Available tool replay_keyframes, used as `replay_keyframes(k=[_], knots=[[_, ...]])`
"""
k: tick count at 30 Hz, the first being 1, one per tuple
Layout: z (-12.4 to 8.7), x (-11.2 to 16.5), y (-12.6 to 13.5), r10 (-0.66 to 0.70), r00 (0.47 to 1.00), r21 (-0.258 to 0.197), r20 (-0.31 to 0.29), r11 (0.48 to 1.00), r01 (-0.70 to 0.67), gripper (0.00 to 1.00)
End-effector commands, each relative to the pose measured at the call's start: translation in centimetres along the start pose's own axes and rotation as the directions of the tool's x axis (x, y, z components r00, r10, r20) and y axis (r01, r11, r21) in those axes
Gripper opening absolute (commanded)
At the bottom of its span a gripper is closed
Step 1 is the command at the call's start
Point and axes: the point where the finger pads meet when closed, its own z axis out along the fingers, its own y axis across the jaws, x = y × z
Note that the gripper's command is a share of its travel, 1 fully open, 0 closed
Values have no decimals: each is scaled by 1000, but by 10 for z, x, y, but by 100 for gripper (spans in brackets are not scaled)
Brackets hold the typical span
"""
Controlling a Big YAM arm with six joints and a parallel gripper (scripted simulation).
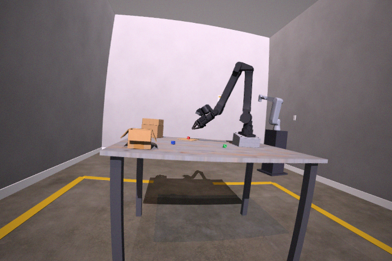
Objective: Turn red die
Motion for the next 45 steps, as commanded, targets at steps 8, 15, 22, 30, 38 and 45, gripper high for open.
replay_keyframes(k=[8,15,22,30,38,45], knots=[[13,-54,-6,-6,940,5,-340,1000,8,34],[16,-68,-3,-12,790,-1,-613,1000,14,34],[20,-75,2,-20,646,-9,-763,1000,20,34],[16,-83,4,-24,642,-12,-766,1000,22,100],[17,-85,4,-20,650,-9,-760,1000,20,100],[17,-85,4,-20,650,-9,-760,1000,20,100]])
